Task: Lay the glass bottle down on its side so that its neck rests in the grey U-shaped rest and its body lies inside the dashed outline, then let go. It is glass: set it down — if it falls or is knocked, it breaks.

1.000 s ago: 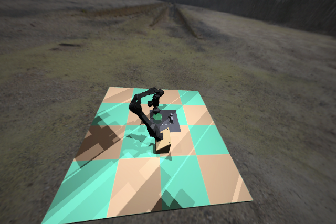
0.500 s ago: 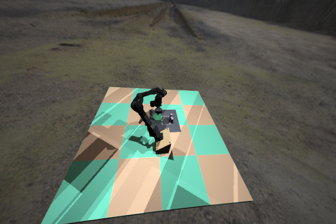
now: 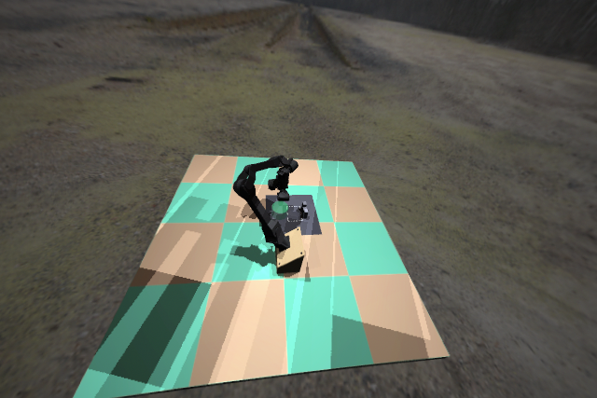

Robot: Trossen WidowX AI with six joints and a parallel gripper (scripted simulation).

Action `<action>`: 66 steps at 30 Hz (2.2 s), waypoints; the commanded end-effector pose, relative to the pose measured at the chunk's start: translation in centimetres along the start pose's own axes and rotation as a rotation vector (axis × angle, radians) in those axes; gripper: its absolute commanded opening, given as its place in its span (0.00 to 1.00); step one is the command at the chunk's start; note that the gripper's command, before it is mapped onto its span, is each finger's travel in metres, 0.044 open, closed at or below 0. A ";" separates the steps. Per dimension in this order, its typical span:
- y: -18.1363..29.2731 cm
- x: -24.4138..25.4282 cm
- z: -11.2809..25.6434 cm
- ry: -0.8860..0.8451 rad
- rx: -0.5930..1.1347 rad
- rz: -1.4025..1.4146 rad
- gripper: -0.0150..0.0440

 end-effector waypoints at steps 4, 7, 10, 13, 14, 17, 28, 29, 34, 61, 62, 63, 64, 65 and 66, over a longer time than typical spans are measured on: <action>0.1 0.0 0.0 0.000 0.004 0.005 0.44; 0.1 0.0 0.0 0.000 0.004 0.005 0.44; 0.1 0.0 0.0 0.000 0.004 0.005 0.44; 0.1 0.0 0.0 0.000 0.004 0.005 0.44; 0.1 0.0 0.0 0.000 0.004 0.005 0.44; 0.1 0.0 0.0 0.000 0.004 0.005 0.44; 1.0 0.1 0.3 0.000 -0.002 0.000 0.44; 1.1 0.1 0.3 0.001 -0.004 0.000 0.44; 1.7 0.2 0.4 0.002 -0.016 0.000 0.44; 4.4 0.6 0.7 0.013 -0.090 -0.005 0.44; 4.5 0.6 0.7 0.014 -0.092 -0.005 0.44; 4.6 0.6 0.7 0.014 -0.095 -0.005 0.44; 4.7 0.6 0.7 0.014 -0.097 -0.006 0.44; 4.8 0.7 0.7 0.015 -0.100 -0.006 0.44; 4.9 0.7 0.7 0.015 -0.103 -0.006 0.44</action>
Point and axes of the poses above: the point midway between the two fingers, 35 mm back from their tips, its own z axis back along the fingers, its own x axis across the jaws, y = z × x, the point moved 9 cm from there along z, back along the fingers, and after that the axes turned 8 degrees about z, right-handed, at the moved point
